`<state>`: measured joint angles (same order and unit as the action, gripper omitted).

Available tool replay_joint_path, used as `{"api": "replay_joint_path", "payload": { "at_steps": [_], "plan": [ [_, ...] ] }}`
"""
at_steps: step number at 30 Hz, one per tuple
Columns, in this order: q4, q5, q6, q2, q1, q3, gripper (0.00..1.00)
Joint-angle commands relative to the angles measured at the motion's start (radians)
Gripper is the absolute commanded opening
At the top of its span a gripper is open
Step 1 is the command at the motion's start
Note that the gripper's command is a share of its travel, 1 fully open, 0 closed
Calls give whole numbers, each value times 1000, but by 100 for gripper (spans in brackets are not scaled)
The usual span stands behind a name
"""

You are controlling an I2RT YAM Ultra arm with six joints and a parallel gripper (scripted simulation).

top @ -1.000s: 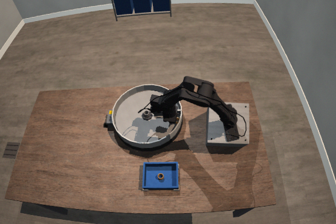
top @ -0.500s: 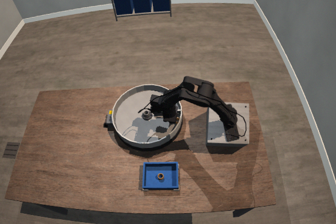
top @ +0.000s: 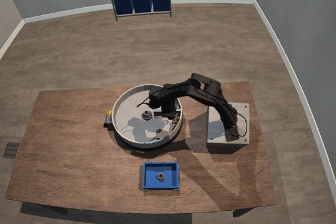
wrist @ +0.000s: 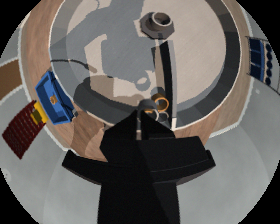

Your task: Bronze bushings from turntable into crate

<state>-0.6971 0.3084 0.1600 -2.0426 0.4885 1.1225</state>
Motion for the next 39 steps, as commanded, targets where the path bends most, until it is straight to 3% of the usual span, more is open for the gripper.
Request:
{"api": "replay_joint_path", "payload": {
  "at_steps": [1,9,39],
  "plan": [
    [-93,-9,26,55,27,45,0],
    [-164,-9,44,83,43,81,0],
    [-166,-9,43,83,43,79,0]
  ]
}}
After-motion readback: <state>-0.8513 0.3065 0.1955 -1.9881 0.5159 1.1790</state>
